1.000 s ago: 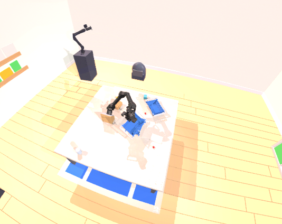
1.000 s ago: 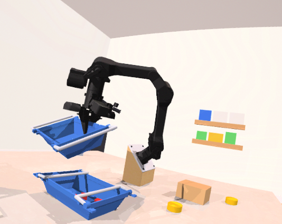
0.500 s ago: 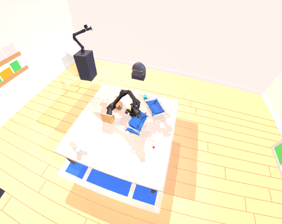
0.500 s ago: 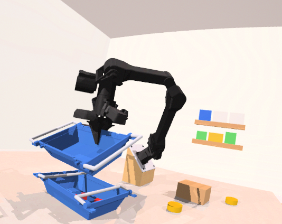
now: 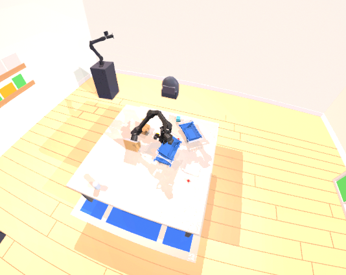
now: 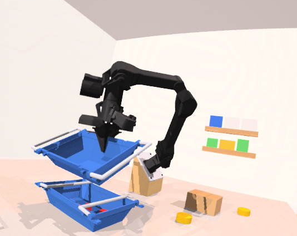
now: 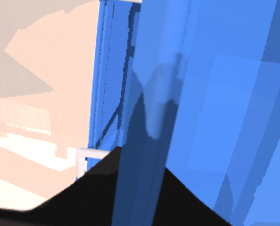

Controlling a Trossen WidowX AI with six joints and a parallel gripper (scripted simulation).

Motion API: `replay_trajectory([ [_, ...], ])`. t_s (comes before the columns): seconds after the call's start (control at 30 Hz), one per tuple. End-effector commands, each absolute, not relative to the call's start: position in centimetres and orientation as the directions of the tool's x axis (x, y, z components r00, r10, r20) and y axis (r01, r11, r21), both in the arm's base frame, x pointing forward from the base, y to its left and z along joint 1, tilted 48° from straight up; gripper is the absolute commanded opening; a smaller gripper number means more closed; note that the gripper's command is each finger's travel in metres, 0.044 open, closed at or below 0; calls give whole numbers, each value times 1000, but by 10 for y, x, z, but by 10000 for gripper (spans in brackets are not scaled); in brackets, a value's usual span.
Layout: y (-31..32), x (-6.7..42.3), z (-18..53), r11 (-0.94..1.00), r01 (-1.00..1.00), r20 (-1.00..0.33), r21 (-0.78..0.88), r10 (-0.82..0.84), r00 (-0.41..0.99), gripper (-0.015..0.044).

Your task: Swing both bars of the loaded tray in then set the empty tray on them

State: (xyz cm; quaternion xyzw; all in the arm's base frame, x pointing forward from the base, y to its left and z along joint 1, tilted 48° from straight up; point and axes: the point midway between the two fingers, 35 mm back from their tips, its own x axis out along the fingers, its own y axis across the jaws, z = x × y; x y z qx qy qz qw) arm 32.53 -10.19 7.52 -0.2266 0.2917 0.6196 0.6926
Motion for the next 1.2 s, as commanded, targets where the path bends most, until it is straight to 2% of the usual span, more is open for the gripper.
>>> replay_trajectory([
  [0.0,-105,325,77,138,-990,-682,37,727,76,0],
  [1.17,-100,325,74,138,-990,-682,37,727,76,0],
])
